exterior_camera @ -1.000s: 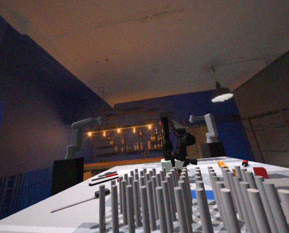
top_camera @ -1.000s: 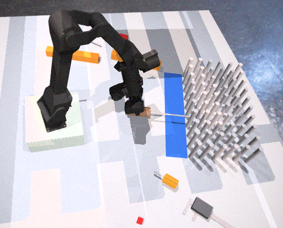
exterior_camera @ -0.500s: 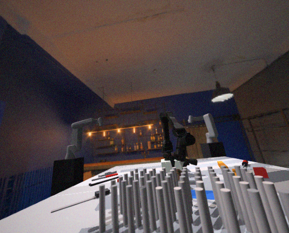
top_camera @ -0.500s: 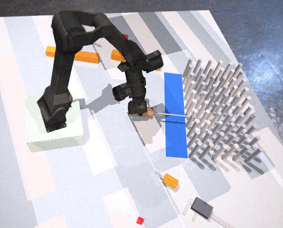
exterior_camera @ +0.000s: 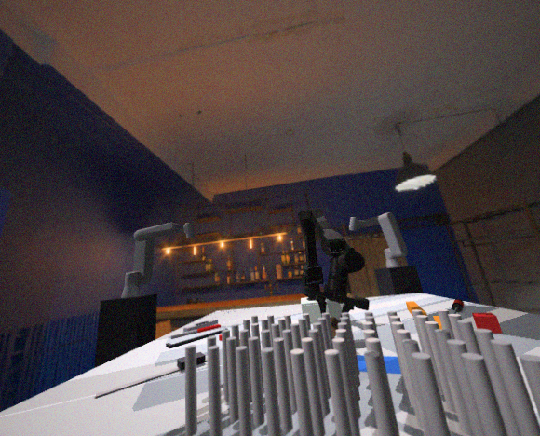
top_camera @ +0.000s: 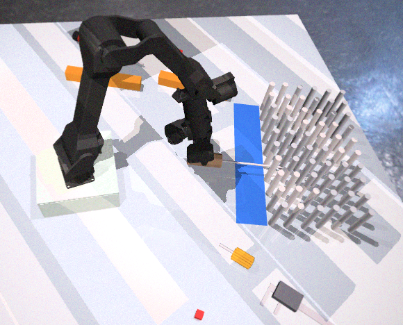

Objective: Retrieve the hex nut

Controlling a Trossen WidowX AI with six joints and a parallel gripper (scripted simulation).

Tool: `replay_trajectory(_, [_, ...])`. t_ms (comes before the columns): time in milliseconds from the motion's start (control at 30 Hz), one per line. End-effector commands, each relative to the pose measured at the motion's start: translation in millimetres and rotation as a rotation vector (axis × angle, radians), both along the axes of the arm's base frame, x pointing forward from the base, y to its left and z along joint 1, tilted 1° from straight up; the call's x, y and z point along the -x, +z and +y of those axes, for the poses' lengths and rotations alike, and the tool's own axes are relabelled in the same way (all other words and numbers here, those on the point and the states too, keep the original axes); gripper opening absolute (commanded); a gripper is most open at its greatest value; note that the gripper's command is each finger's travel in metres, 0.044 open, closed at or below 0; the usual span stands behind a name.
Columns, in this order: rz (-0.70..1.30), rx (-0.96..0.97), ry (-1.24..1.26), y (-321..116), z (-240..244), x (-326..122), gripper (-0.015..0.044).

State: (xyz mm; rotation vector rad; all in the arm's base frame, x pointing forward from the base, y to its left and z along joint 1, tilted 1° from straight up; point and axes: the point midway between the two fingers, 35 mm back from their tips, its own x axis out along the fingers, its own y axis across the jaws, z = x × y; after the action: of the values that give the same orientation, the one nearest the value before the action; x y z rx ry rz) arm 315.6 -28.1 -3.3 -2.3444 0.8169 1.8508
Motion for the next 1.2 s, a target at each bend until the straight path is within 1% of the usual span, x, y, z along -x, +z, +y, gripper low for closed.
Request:
replay_trajectory(0, [-0.009,-0.001,0.003,2,-1,-6,0.0])
replay_trajectory(1167, [-0.012,0.0,0.003,4,-11,-27,0.0])
